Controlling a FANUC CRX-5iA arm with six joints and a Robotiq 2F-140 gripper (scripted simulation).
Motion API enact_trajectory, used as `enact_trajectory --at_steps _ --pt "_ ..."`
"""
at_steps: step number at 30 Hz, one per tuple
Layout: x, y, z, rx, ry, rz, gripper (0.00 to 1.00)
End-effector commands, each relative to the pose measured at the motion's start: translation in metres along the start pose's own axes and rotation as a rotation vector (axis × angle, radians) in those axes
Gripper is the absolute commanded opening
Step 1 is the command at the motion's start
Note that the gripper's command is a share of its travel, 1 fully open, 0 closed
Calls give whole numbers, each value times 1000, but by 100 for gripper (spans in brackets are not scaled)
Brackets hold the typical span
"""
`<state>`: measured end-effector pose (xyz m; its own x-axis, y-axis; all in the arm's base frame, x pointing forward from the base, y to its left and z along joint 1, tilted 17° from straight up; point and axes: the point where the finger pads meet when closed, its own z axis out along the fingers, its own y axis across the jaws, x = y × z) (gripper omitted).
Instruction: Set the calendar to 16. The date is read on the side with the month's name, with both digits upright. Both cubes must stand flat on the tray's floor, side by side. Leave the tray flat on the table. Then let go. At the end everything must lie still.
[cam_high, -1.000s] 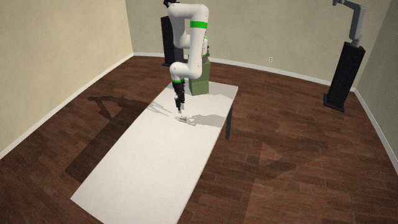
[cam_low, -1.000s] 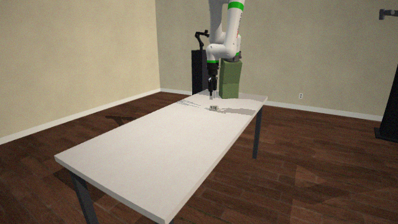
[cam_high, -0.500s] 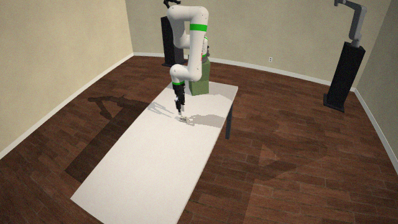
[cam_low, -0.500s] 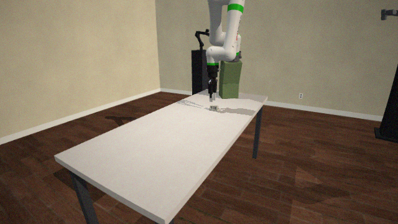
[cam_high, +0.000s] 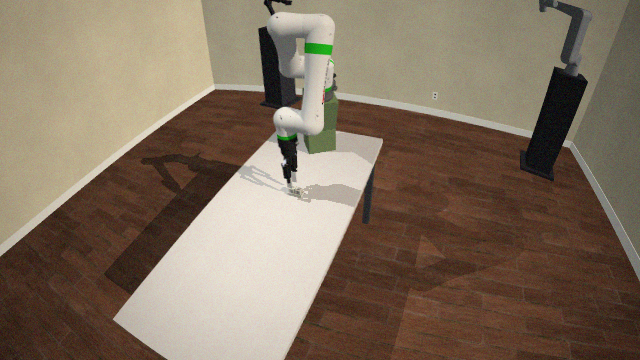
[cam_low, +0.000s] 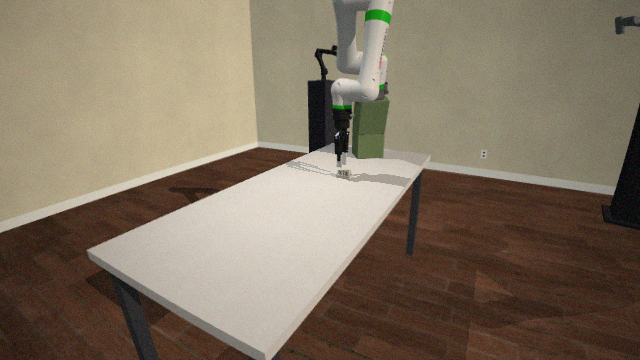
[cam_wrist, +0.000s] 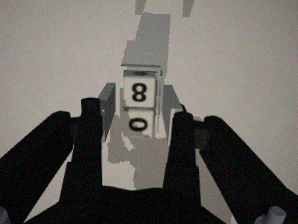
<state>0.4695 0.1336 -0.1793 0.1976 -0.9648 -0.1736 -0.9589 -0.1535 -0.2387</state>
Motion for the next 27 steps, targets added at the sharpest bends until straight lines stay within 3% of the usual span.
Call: enact_trajectory --at_steps 1,27 --pt "0 0 4 0 0 0 29" --pt "0 0 8 0 0 0 29"
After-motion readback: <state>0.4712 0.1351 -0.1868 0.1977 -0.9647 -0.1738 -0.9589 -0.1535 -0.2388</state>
